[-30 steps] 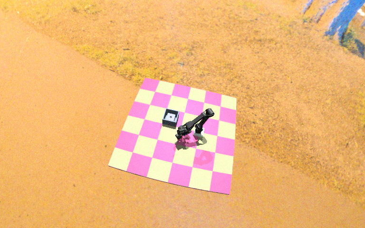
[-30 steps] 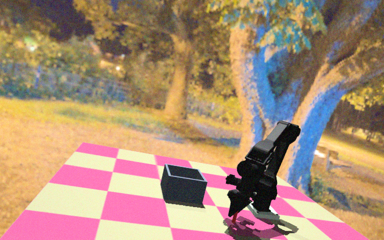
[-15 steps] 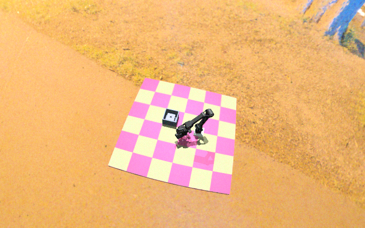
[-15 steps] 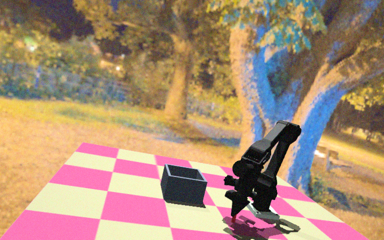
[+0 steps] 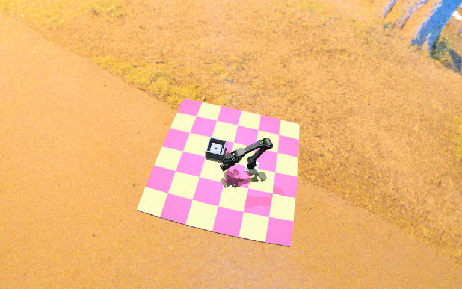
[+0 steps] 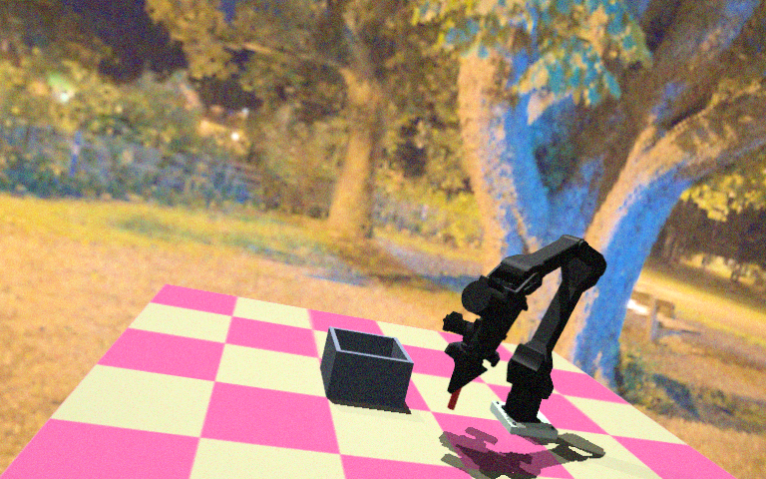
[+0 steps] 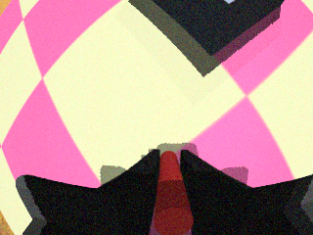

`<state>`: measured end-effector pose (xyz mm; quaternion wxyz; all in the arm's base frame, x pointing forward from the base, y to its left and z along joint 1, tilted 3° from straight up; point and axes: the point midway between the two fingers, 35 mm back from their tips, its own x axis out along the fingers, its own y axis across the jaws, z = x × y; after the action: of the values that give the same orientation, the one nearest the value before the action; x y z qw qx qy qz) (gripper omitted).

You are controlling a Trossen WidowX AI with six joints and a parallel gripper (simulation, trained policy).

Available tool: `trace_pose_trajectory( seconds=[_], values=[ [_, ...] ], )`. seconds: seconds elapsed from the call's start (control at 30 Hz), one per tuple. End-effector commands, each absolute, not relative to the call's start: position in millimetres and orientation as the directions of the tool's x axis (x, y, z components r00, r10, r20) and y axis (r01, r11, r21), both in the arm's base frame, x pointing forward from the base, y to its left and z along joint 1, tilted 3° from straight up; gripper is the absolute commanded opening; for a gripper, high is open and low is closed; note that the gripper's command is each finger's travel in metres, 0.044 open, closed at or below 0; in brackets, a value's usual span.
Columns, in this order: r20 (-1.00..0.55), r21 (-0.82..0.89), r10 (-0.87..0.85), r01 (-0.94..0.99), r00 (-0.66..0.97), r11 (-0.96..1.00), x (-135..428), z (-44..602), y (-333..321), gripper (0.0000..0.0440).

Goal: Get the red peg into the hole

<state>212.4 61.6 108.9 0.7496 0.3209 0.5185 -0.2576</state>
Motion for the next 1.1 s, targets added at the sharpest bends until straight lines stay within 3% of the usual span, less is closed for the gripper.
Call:
trace_pose_trajectory(
  seconds=[0.0,1.07],
  values=[
    [-0.931,0.217,-0.078,0.713,0.357,0.666,220,125,54,0.0],
    [-0.884,0.185,-0.281,0.832,0.373,0.522,277,160,-61,0.0]
  ],
)
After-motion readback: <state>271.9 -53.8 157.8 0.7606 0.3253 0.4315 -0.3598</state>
